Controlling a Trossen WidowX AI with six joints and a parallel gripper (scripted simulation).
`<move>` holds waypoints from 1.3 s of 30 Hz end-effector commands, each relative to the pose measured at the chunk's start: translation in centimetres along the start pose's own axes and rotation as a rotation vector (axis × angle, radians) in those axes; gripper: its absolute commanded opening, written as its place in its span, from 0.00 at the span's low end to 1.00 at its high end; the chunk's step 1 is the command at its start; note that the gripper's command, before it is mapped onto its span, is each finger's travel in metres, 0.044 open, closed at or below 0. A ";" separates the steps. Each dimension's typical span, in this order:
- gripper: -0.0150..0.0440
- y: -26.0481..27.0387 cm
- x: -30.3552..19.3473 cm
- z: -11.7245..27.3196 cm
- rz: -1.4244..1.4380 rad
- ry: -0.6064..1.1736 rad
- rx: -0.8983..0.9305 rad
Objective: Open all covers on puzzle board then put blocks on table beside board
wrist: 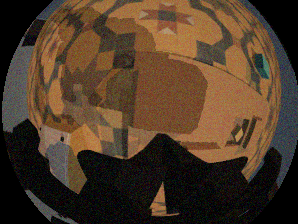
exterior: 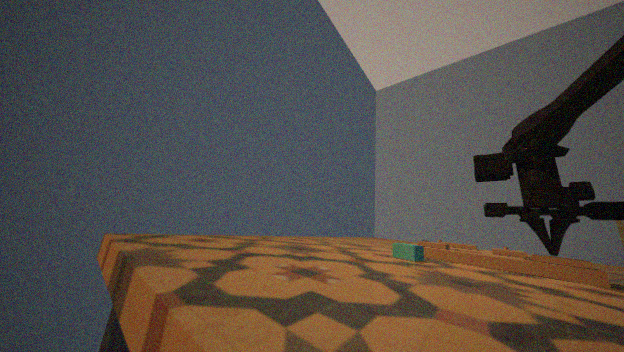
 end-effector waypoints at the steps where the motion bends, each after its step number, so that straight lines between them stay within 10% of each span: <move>1: 0.25 -0.3 0.2 0.6 0.009 -0.002 -0.007; 39: 0.25 -5.7 -0.7 4.5 0.007 -0.005 -0.006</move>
Point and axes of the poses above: the point midway between the two fingers, 35 mm back from their tips, its own z axis back along the fingers, its own y axis across the jaws, x = y × z, the point moved 7 cm from there along z, back along the fingers, and after that the axes turned 4 degrees about -z, right-handed, at the moved point
